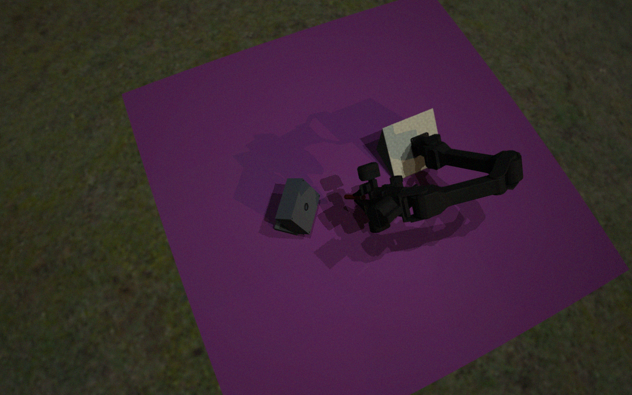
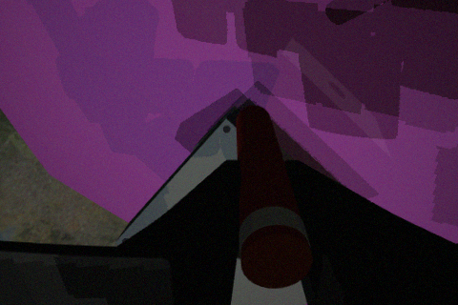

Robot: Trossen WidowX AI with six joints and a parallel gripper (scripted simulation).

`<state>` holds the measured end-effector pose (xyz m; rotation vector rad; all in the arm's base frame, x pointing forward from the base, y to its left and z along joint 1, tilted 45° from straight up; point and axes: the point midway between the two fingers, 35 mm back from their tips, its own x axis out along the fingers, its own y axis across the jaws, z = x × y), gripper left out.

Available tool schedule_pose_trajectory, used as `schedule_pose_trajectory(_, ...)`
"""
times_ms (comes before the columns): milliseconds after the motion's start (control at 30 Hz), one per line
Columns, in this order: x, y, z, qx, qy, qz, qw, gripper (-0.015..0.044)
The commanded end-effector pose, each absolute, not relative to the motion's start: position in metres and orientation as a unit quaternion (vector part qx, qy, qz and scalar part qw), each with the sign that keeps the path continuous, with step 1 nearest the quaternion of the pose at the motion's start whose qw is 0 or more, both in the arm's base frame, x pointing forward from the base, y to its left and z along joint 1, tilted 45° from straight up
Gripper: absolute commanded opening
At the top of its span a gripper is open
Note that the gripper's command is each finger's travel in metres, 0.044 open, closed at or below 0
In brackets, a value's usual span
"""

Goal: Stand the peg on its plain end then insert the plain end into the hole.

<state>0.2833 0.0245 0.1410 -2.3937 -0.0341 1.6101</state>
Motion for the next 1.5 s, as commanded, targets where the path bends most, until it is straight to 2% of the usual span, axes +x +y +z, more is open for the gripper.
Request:
schedule_pose_trajectory(0,0.286,0.025,0.142,-0.833,-0.004,0.540,0.120,0.0000)
schedule_pose_trajectory(633,0.310,0.027,0.164,-0.890,0.034,0.446,0.088,0.0000)
schedule_pose_trajectory(1467,0.345,0.026,0.148,-0.907,0.046,0.411,0.084,0.0000)
